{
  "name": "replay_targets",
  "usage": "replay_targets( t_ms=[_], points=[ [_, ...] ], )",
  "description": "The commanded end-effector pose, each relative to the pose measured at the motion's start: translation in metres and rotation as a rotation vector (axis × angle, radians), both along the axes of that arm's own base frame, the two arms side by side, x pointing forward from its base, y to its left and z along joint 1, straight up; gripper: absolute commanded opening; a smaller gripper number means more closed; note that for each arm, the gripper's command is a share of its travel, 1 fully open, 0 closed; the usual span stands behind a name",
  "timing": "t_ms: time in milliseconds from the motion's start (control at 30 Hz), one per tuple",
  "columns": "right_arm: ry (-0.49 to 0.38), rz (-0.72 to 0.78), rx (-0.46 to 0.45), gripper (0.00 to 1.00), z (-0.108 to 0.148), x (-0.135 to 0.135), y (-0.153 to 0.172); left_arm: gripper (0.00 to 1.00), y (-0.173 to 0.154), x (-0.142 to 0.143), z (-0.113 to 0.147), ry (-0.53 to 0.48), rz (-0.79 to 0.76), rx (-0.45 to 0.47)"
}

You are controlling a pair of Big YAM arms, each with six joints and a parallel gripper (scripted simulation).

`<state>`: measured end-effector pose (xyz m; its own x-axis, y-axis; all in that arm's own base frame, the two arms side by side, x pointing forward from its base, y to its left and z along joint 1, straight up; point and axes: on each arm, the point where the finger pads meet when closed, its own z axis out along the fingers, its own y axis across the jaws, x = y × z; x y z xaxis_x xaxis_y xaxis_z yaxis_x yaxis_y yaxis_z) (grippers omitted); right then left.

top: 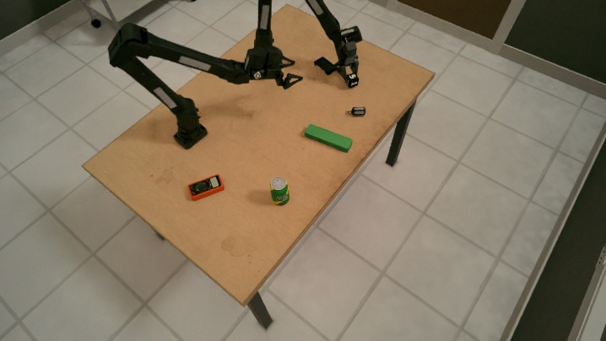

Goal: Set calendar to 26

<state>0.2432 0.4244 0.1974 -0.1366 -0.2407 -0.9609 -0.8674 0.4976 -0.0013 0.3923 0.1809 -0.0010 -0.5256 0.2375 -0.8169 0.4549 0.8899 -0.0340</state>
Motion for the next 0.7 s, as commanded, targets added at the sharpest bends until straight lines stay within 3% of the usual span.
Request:
replay_targets(
  t_ms=[0, 233, 267, 667],
  points=[
    [-0.002, 0.003, 0.007, 1.00, 0.005, 0.000, 0.003, 0.40, 0.007, 0.004, 0.007, -0.036, -0.009, 0.038],
    [-0.002, 0.003, 0.007, 1.00, 0.005, 0.000, 0.003, 0.40, 0.014, 0.009, 0.010, -0.041, -0.012, 0.048],
    [-0.002, 0.003, 0.007, 1.00, 0.005, 0.000, 0.003, 0.40, 0.007, 0.002, -0.002, -0.025, -0.013, 0.033],
    [-0.002, 0.003, 0.007, 1.00, 0.005, 0.000, 0.003, 0.40, 0.006, 0.002, -0.008, -0.022, -0.011, 0.028]
  ],
)
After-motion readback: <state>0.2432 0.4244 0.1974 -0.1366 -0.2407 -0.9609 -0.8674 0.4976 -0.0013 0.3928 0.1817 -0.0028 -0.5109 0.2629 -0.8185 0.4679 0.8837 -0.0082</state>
